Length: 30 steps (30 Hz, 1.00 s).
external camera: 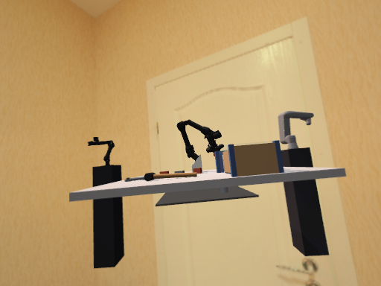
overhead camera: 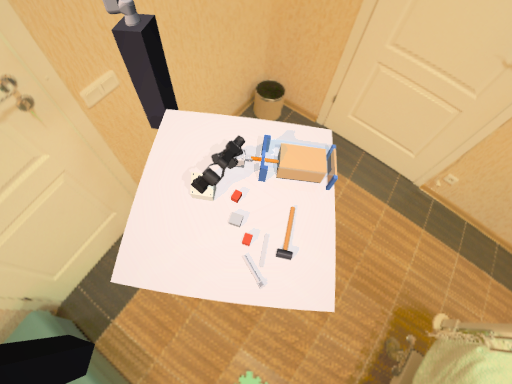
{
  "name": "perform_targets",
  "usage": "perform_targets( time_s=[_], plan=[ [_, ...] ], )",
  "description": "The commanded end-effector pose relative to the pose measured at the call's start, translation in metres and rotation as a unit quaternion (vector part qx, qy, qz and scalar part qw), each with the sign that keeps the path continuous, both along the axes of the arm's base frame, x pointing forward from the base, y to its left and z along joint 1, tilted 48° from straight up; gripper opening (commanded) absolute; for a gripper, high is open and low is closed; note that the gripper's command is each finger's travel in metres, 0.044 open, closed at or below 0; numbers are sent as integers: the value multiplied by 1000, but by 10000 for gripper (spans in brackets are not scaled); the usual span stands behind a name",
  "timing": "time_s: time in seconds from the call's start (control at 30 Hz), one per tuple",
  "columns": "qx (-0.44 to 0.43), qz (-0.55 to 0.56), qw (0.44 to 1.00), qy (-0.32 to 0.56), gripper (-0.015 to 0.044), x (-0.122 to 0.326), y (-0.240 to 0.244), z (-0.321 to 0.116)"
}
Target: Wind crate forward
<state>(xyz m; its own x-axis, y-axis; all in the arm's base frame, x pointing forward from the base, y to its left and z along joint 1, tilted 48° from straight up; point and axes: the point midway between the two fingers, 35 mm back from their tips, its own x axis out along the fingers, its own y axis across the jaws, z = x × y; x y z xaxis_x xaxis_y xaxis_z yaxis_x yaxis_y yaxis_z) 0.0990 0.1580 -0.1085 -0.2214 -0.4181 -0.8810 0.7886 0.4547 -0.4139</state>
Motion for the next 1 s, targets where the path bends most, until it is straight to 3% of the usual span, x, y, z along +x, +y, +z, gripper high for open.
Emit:
perform_targets(
  time_s=[0.0, 0.97],
  plan=[
    [-9, 3, 1000, -13, 0, 11, -7, 4],
    [-10, 3, 1000, -14, 0, 48, -15, 15]
  ],
)
